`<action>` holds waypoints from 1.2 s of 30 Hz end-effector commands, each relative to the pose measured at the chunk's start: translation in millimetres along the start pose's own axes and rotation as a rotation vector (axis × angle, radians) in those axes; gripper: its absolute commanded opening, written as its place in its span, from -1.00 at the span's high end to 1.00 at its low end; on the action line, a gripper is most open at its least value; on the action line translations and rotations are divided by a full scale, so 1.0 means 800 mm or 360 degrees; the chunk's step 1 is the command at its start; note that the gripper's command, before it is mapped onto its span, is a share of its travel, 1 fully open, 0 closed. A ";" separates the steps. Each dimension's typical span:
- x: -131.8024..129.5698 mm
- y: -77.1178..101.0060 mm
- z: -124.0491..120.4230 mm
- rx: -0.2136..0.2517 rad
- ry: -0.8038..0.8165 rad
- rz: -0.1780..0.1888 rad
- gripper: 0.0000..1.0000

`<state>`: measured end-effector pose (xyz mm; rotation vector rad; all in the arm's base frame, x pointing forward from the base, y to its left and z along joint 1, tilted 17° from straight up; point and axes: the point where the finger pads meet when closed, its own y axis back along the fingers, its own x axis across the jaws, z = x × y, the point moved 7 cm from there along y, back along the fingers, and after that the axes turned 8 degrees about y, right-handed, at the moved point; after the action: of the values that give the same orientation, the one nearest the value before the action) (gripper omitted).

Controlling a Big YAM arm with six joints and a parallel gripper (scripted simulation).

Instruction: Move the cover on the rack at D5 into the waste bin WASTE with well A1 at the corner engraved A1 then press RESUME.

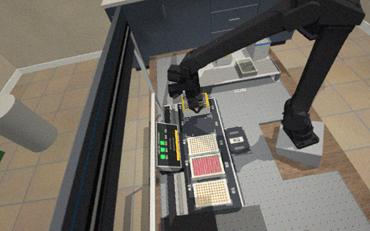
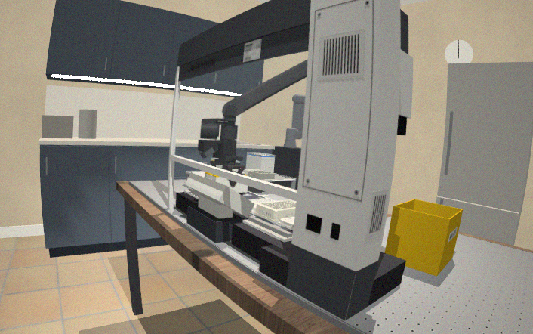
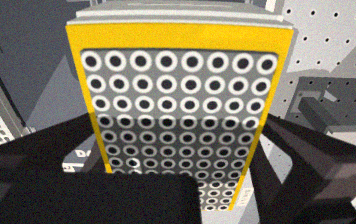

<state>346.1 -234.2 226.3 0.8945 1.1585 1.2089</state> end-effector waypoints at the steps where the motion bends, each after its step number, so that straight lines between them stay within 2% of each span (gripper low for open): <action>1: -0.009 0.010 0.006 -0.0052 0.0000 -0.0036 1.00; 7: -0.008 0.000 0.004 -0.0031 0.0001 -0.0019 1.00; 21: -0.010 0.001 0.007 -0.0049 0.0000 -0.0033 1.00; 27: -0.008 -0.007 0.005 -0.0031 0.0000 -0.0020 1.00; 28: -0.009 -0.006 0.005 -0.0034 -0.0001 -0.0023 1.00; 29: -0.009 0.004 0.011 -0.0053 0.0001 -0.0036 1.00; 36: -0.009 0.004 0.011 -0.0053 0.0001 -0.0036 1.00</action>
<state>347.7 -235.0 218.7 0.8912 1.1586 1.2128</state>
